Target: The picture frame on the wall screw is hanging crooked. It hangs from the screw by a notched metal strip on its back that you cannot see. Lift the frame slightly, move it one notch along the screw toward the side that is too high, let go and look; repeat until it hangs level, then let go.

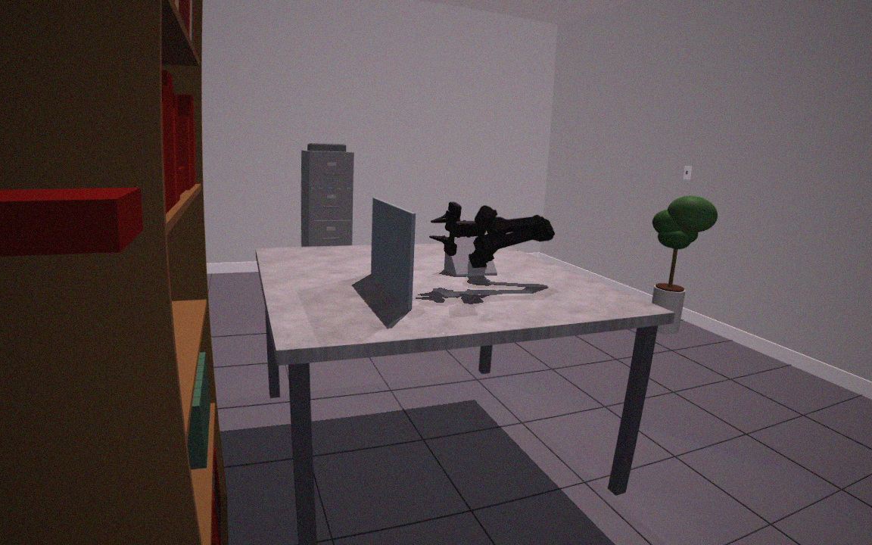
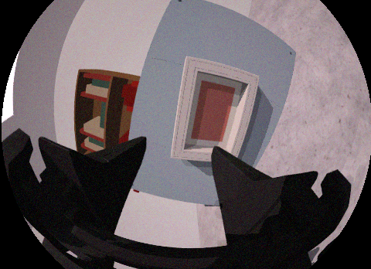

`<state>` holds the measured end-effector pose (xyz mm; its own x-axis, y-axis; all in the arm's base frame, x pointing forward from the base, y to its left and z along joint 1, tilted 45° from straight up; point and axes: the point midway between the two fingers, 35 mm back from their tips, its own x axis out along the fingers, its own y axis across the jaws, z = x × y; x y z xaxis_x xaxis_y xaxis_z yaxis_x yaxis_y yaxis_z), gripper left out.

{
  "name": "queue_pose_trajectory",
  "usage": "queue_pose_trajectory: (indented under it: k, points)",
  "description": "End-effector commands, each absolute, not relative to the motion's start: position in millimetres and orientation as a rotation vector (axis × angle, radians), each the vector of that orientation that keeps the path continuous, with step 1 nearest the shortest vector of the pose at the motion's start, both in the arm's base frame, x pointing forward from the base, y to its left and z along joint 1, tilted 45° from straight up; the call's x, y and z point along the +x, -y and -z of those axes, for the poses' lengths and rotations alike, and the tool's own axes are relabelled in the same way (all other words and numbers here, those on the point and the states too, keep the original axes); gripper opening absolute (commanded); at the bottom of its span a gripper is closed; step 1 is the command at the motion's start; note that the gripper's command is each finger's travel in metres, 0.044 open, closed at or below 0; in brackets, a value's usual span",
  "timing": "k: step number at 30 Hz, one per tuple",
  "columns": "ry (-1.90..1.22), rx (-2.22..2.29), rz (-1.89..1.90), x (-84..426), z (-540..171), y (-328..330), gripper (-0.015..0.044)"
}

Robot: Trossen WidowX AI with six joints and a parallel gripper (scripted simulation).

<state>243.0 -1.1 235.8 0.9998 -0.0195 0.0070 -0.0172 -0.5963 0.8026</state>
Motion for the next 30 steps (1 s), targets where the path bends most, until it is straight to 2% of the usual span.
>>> queue_pose_trajectory:
  k: [1,15,27,30]
  points:
    - [0.033,2.221,0.004,241.9,-233.3,0.4,0.026]
    - [0.033,2.221,0.003,250.8,-235.1,0.5,0.026]
    - [0.035,2.22,-0.001,321.3,-235.7,2.3,0.026]
    - [0.035,2.22,-0.002,325.5,-234.5,2.5,0.026]
